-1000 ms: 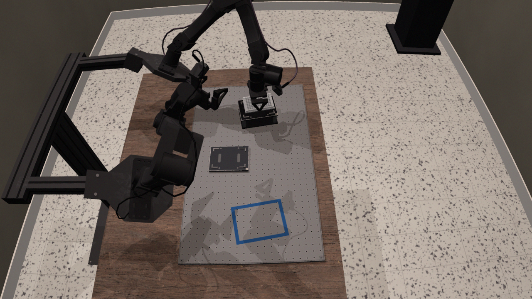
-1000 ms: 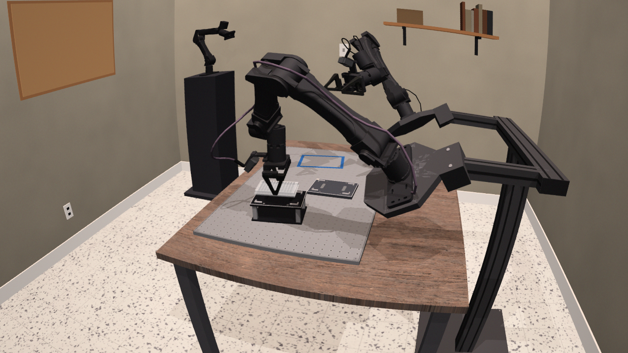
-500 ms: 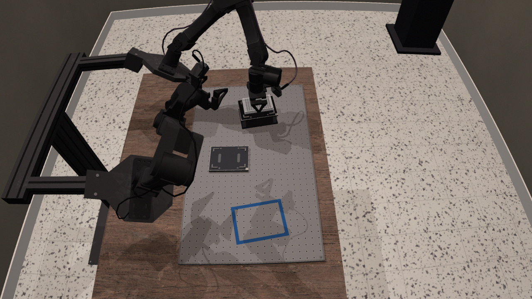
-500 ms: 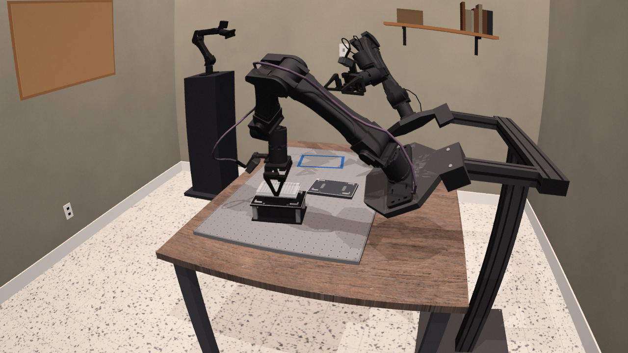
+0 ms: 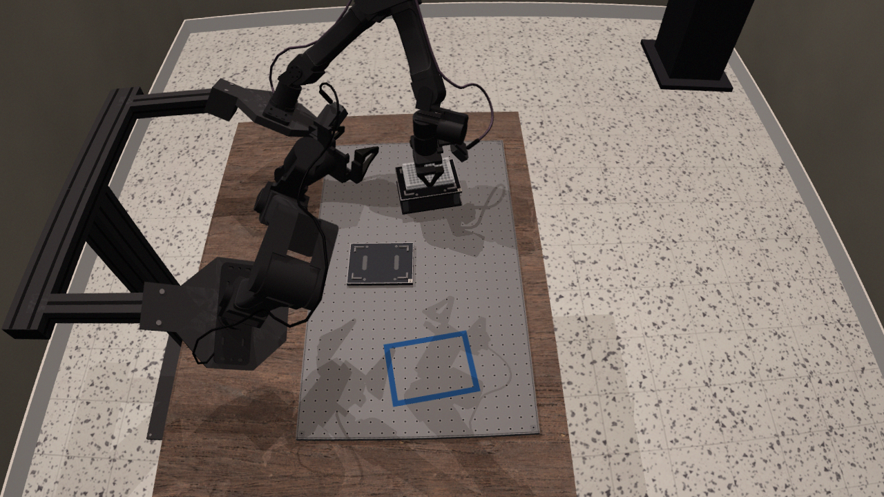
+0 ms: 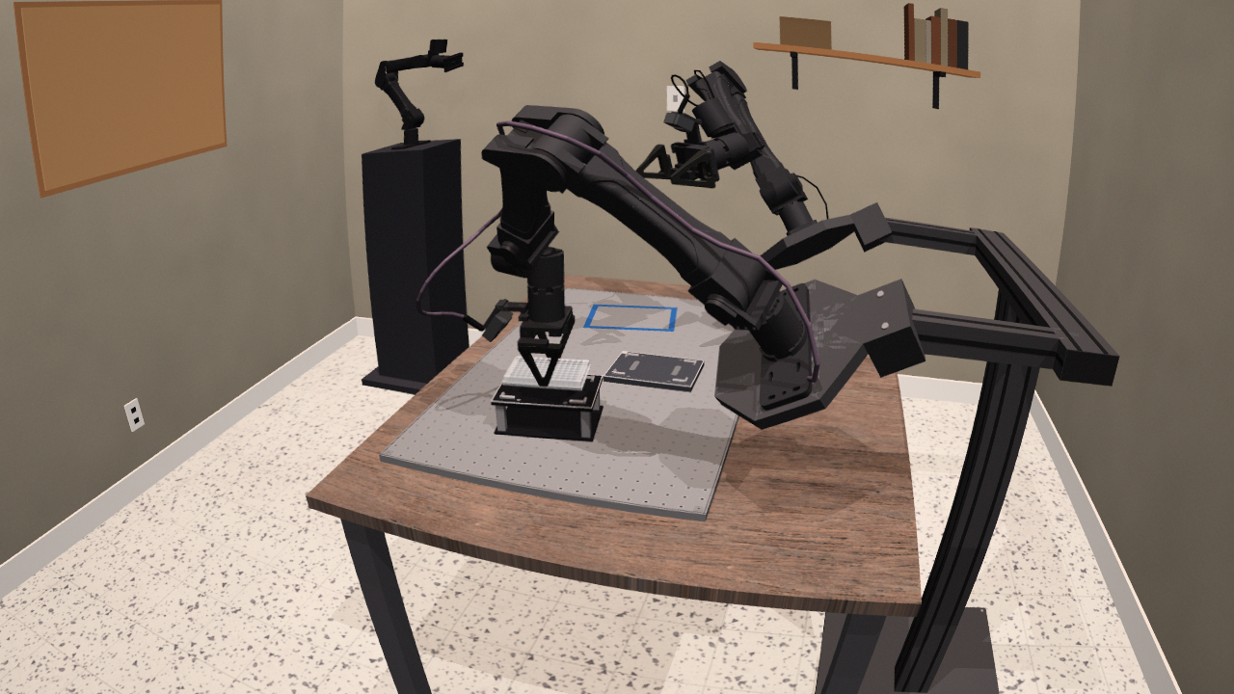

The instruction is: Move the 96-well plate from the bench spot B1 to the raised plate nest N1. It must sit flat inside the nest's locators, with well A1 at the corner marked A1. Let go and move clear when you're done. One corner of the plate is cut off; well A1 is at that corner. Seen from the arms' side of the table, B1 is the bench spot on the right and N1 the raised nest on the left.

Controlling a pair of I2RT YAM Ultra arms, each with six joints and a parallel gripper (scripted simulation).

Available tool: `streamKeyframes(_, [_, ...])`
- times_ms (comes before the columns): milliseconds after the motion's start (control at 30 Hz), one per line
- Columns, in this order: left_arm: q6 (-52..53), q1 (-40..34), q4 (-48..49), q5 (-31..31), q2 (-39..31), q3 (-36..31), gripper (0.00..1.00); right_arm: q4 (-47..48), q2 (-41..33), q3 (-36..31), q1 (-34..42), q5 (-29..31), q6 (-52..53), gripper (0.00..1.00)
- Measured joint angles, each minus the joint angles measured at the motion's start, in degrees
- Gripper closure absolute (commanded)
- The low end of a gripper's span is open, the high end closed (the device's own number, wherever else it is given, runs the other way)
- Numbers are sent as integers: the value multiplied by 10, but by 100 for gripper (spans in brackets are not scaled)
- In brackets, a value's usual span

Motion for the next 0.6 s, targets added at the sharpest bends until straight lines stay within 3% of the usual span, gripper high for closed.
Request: streamKeyframes(600, [16, 19, 30, 3, 20, -2, 19, 0, 0, 0, 0, 0, 0, 0])
